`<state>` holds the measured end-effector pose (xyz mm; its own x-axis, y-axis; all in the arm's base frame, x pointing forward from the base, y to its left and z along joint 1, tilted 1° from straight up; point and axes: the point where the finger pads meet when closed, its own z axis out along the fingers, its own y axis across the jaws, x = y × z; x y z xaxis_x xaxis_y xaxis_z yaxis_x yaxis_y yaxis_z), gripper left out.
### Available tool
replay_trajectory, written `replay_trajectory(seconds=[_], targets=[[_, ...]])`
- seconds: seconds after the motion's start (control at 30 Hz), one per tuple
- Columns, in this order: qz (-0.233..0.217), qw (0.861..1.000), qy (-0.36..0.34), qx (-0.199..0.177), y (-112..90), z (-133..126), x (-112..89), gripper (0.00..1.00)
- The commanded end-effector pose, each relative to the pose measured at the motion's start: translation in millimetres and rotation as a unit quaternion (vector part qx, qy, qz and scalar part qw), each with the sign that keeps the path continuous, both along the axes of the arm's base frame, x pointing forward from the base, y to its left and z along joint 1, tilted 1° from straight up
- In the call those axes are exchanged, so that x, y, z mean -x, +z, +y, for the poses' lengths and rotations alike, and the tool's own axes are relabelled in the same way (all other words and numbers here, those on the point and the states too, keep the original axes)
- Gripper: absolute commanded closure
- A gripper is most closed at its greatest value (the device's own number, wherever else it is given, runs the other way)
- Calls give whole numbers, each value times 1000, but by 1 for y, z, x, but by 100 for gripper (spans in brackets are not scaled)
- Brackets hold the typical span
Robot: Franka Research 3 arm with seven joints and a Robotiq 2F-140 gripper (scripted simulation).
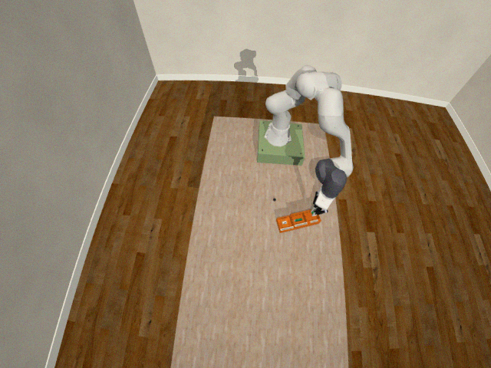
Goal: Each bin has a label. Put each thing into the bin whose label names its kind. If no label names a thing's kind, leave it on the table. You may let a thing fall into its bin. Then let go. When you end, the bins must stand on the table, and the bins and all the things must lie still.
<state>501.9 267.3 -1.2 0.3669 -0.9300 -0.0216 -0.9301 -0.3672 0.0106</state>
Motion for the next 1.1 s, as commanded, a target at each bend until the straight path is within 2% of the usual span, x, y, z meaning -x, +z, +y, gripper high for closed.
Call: replay_trajectory(seconds=[0.0, 0.2, 1.07], targets=[[-1, 1000, 13, 0, 0, 0, 0, 93], [-1, 1000, 13, 0, 0, -1, 1, 93], [-1, 1000, 13, 0, -48, 0, 1, 93]])
